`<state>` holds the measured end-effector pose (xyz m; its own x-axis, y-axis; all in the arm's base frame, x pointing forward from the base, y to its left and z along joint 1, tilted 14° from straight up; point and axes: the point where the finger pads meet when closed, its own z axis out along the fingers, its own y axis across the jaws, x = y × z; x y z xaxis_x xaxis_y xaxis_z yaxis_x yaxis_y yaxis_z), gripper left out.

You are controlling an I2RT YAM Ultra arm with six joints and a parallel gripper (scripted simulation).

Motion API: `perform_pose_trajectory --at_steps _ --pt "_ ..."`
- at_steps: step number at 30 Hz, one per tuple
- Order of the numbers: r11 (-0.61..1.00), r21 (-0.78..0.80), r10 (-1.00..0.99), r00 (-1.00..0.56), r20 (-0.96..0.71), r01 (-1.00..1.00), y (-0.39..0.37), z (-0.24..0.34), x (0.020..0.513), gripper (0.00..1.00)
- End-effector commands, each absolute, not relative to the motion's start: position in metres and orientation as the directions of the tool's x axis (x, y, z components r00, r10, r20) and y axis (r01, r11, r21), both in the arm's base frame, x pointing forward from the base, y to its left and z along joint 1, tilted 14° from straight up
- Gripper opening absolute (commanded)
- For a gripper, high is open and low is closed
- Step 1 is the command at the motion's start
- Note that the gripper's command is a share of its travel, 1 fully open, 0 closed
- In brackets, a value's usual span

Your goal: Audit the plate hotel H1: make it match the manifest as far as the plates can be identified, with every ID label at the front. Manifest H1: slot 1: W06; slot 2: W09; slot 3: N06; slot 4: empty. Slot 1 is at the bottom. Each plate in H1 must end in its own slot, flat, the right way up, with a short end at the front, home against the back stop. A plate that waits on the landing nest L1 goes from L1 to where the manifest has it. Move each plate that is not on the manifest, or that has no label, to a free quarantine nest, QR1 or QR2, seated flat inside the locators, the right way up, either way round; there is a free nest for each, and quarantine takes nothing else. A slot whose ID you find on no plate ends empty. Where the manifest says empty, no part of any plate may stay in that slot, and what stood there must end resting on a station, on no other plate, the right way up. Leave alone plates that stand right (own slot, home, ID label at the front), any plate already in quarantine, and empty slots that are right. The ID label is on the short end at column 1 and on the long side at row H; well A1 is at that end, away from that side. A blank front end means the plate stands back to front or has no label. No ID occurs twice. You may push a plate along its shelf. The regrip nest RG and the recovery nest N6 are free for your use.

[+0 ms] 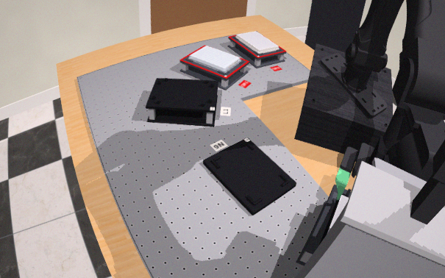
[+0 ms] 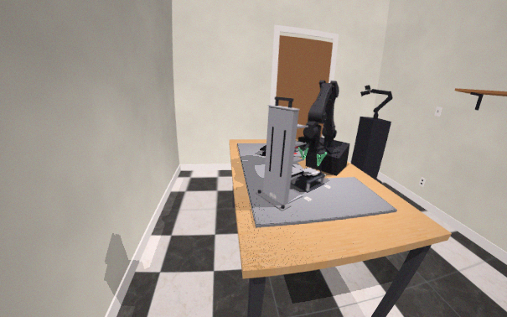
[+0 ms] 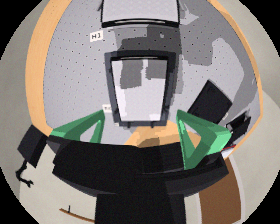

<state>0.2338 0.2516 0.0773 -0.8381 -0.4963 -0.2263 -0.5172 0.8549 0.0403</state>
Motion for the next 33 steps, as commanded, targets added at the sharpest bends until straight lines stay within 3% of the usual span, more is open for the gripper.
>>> perform_pose_trajectory --at_steps 1,33 --pt "0.852 0.061 -0.485 -0.828 -0.282 -0.520 0.2605 0.0939 0.2427 1.00" --pt "0.853 0.057 -0.488 -0.831 -0.269 -0.519 0.2600 0.0867 0.2425 1.00"
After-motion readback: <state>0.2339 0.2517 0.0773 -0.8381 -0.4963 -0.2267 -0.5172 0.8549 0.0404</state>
